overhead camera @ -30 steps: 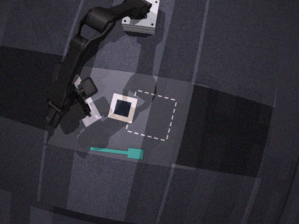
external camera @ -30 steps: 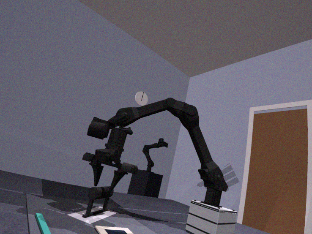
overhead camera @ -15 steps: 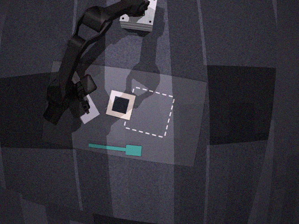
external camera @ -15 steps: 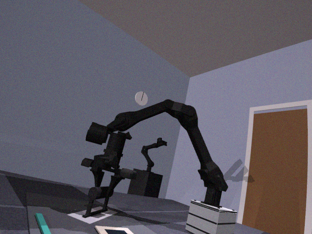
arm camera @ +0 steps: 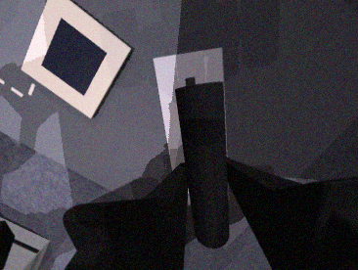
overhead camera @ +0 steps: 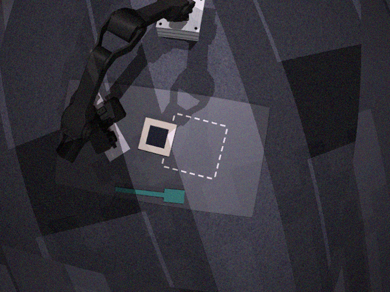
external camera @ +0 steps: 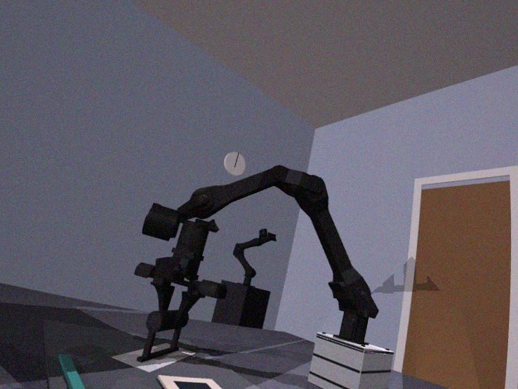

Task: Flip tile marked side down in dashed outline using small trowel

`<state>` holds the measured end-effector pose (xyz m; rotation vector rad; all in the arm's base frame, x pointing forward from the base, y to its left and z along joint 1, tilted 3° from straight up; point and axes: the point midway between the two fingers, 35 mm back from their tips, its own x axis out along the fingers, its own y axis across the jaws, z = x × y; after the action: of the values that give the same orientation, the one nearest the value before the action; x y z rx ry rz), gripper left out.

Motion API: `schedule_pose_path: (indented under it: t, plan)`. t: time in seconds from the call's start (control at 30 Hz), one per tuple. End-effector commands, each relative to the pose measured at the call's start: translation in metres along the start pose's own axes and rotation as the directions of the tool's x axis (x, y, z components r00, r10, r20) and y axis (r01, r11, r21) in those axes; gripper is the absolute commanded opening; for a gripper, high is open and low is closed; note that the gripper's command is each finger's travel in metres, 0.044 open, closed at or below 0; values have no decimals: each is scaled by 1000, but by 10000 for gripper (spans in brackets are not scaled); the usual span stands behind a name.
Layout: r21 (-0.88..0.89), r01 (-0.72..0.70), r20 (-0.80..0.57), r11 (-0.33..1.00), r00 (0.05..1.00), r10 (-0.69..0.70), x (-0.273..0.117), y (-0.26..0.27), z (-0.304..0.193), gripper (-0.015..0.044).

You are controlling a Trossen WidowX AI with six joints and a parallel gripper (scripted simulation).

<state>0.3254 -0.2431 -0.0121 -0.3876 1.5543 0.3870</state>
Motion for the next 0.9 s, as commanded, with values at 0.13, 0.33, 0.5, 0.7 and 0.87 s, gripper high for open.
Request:
schedule_pose_path:
  t: [0.13, 0.33, 0.5, 0.7, 0.87]
  plan:
    - [2, -3, 0, 1000, 1000, 3, 1, 1, 0, 130]
    - [107, -3, 0, 994, 1000, 3, 1, 1, 0, 130]
    - [254, -3, 0, 967, 1000, 3, 1, 1, 0, 130]
    - [423, -3, 0, 906, 1000, 3, 1, 1, 0, 130]
    - [554, -2, 0, 833, 1000, 3, 1, 1, 0, 130]
